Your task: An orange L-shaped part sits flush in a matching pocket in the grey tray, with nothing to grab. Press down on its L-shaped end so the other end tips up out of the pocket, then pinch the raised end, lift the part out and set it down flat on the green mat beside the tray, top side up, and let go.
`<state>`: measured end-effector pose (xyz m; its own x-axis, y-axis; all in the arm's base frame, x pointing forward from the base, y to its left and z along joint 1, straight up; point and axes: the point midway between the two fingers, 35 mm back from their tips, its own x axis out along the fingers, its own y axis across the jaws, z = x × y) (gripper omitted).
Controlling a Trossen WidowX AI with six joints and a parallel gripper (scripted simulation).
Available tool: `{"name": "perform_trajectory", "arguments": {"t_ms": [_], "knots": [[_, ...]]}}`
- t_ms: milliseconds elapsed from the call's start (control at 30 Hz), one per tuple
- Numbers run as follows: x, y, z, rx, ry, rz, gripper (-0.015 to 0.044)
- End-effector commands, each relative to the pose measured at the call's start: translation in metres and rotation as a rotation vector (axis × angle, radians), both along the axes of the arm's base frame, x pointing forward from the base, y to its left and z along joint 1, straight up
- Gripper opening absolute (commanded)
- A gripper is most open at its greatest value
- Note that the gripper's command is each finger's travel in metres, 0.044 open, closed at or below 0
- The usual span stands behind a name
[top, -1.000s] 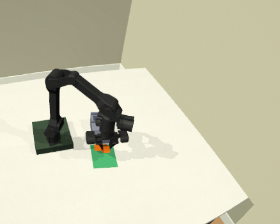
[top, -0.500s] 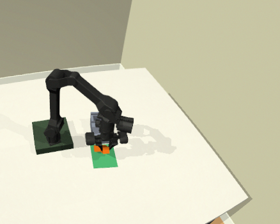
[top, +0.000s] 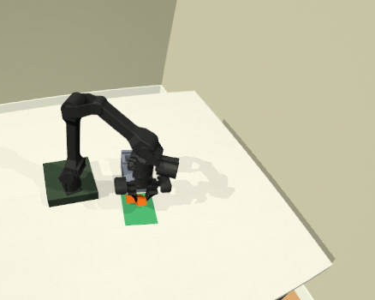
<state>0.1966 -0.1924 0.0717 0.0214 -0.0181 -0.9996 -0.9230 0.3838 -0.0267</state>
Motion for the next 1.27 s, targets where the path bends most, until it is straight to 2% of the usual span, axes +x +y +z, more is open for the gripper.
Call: {"name": "perform_trajectory", "arguments": {"t_ms": [0, 133, 267, 300, 433, 1233], "knots": [[0.0, 0.0, 0.0, 0.0, 0.0, 0.0, 0.0184], [0.001, -0.001, 0.006, 0.0, 0.0, 0.0, 0.0289], [0.002, -0.002, 0.041, 0.0, 0.0, 0.001, 0.0394], [0.002, -0.002, 0.054, 0.0, -0.001, 0.002, 0.04], [-0.002, 0.002, 0.09, 0.001, 0.0, 0.003, 0.04], [-0.001, 0.0, 0.085, -0.006, -0.006, 0.0, 0.04]]}}
